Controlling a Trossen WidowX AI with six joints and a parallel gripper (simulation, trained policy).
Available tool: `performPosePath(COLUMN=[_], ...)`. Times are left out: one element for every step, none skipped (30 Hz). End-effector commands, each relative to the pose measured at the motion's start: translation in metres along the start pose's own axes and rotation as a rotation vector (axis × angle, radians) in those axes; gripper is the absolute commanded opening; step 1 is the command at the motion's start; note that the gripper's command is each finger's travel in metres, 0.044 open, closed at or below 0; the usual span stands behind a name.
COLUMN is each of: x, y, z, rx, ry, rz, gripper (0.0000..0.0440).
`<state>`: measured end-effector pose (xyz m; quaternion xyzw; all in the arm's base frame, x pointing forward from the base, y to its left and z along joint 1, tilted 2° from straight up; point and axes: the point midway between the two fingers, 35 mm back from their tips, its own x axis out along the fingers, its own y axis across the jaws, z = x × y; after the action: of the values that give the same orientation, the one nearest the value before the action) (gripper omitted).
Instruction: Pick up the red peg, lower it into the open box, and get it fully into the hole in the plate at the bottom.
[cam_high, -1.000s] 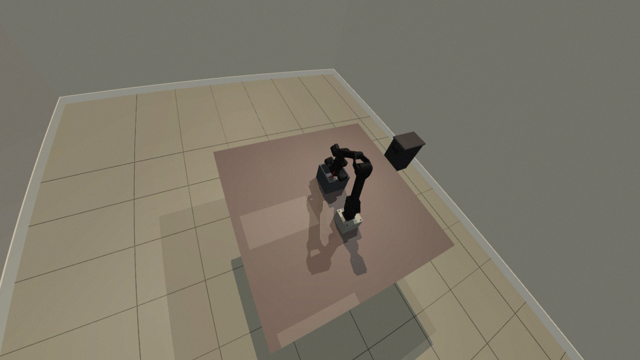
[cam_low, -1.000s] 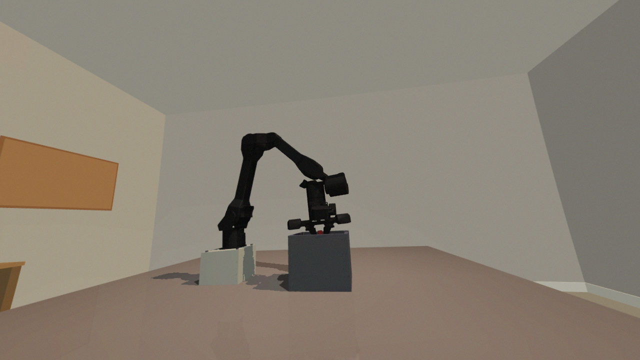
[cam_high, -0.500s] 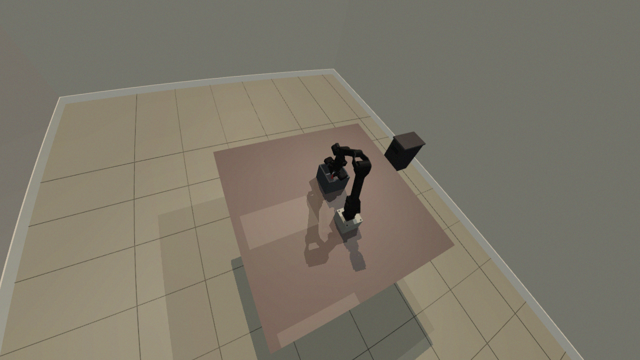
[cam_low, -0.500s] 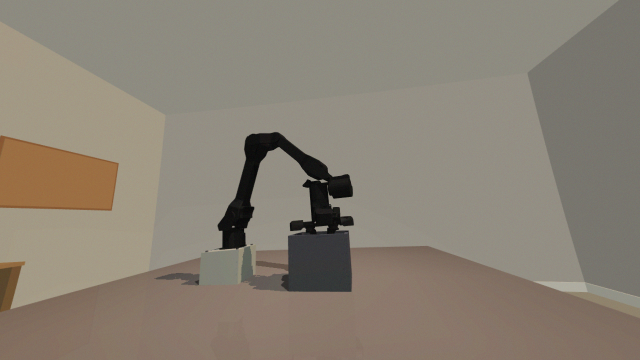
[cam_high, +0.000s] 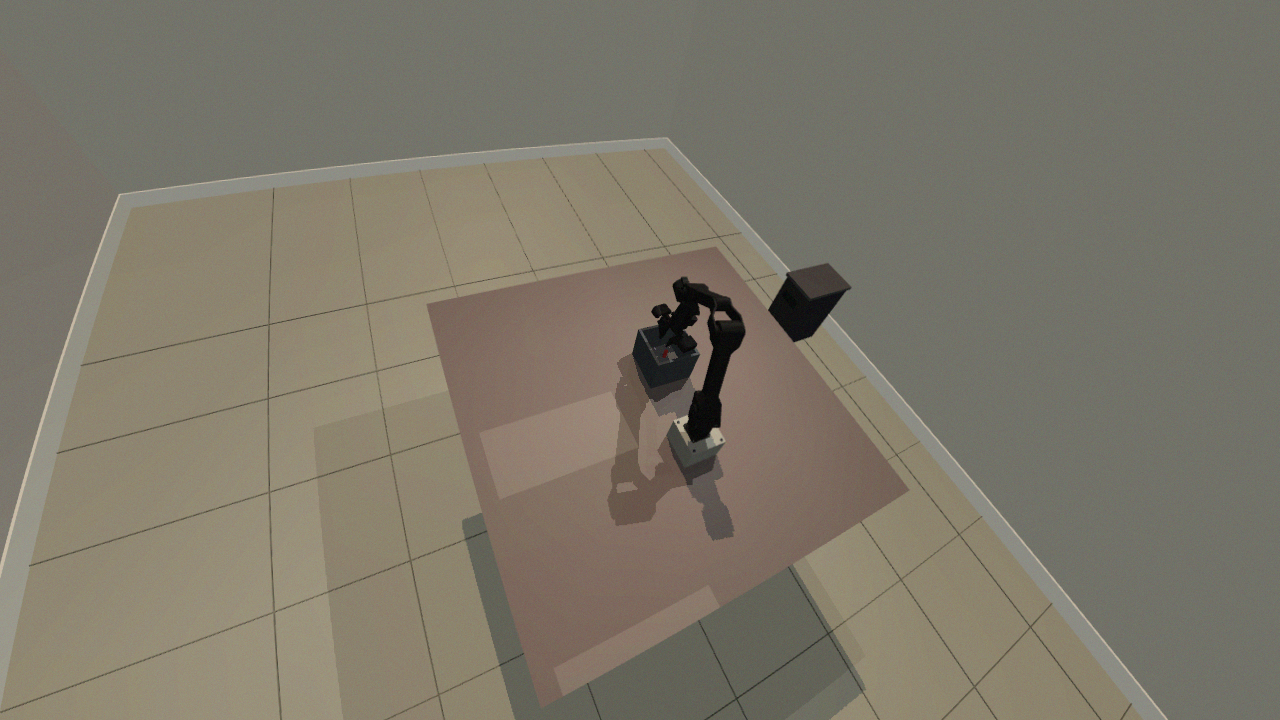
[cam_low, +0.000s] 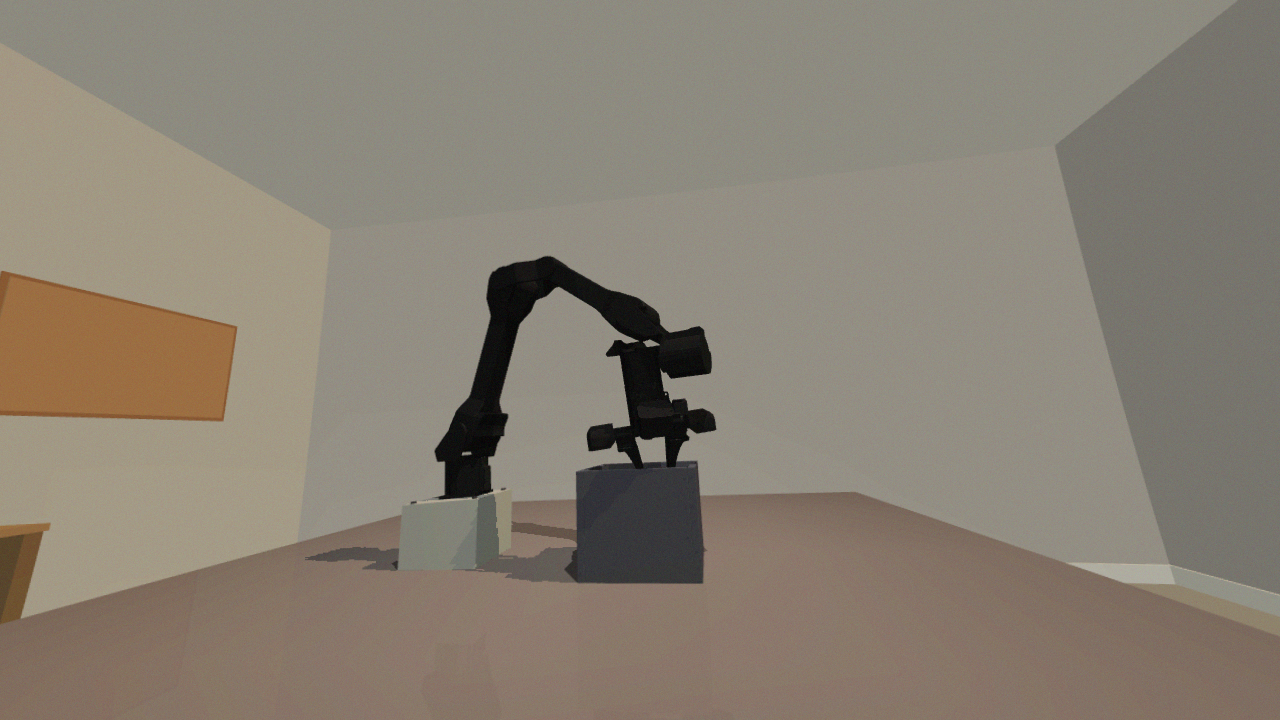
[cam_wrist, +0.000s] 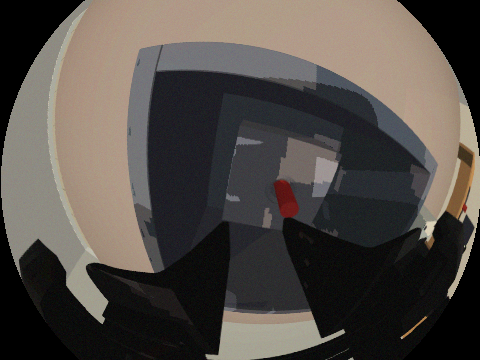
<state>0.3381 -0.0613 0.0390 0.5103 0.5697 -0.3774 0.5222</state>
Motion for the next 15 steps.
performPosePath(x=[-0.004, -0.006, -0.008, -0.011, -0.013, -0.016, -0.018, -0.021, -0.024, -0.027, -0.030, -0.033, -0.036, -0.039, -0.043], y=[0.003, 0.004, 0.005, 0.007, 0.008, 0.010, 0.011, 0.013, 0.015, 0.016, 0.018, 0.020, 0.022, 0.024, 0.026], z=[0.001, 0.002, 0.002, 0.003, 0.004, 0.005, 0.006, 0.007, 0.008, 0.010, 0.011, 0.012, 0.014, 0.015, 0.017], rx=[-0.003, -0.004, -0.004, -0.004, -0.005, -0.005, -0.006, -0.007, -0.008, -0.009, -0.010, -0.012, -0.013, -0.015, -0.017], ry=[0.026, 0.032, 0.036, 0.040, 0.044, 0.047, 0.050, 0.052, 0.055, 0.056, 0.057, 0.058, 0.058, 0.058, 0.057], rz=[0.013, 0.020, 0.027, 0.035, 0.043, 0.051, 0.060, 0.069, 0.078, 0.088, 0.098, 0.109, 0.120, 0.131, 0.143], gripper=[0.0171, 0.0172, 0.0175, 0.0178, 0.0178, 0.0183, 0.0182, 0.0186, 0.0188, 0.0188, 0.0193, 0.0191, 0.0196, 0.0197, 0.0196])
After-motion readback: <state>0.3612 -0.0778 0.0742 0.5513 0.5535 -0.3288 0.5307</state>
